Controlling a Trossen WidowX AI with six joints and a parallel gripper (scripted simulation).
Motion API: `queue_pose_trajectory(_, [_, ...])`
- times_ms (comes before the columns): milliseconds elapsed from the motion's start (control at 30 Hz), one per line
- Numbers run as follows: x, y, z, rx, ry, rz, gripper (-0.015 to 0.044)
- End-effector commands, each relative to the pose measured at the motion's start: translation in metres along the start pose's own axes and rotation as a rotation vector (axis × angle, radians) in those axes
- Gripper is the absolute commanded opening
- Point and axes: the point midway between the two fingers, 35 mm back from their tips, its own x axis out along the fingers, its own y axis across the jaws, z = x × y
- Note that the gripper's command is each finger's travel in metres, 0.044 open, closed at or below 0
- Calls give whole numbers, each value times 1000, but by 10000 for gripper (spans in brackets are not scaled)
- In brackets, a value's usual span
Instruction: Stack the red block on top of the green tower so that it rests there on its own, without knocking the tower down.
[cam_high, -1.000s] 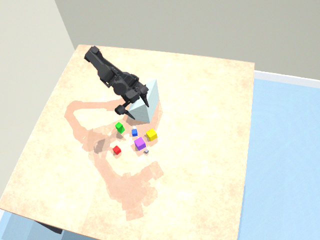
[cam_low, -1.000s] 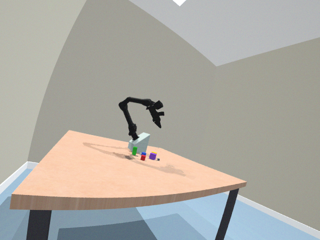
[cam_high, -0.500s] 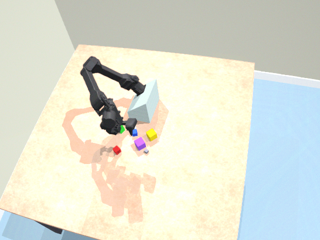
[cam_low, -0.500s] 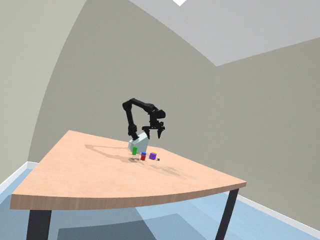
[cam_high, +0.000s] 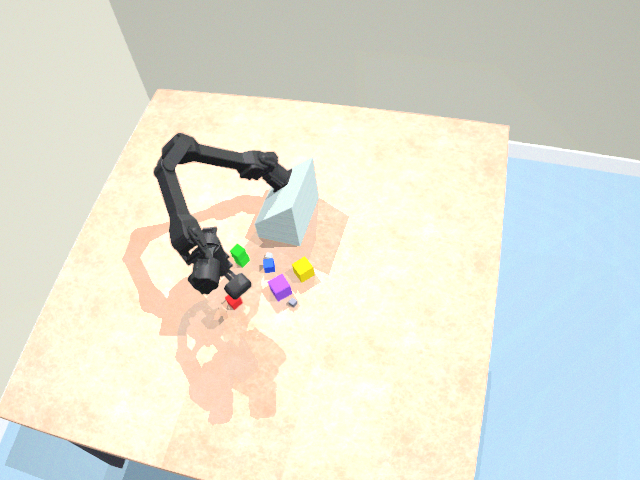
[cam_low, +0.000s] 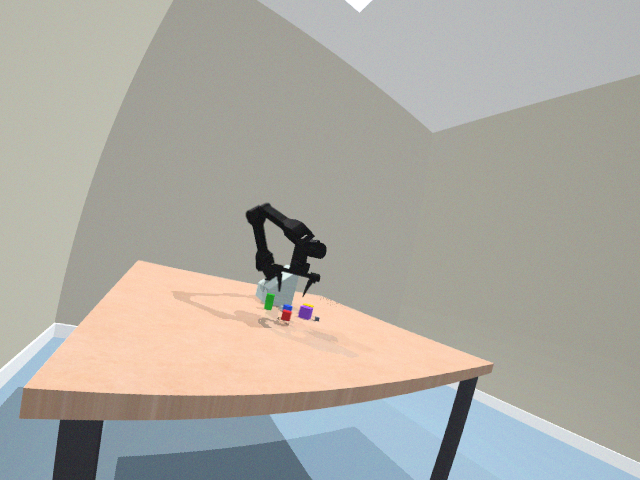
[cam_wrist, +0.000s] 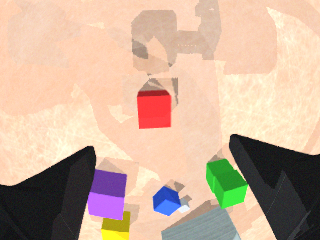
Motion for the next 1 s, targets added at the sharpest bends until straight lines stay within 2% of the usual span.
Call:
queue_pose_trajectory(0, [0, 0, 2, 16, -2, -10, 440])
queue_pose_trajectory(300, [47, 0, 2, 16, -3, -12, 440])
queue_pose_trajectory(967, [69, 2, 3, 16, -4, -12, 440])
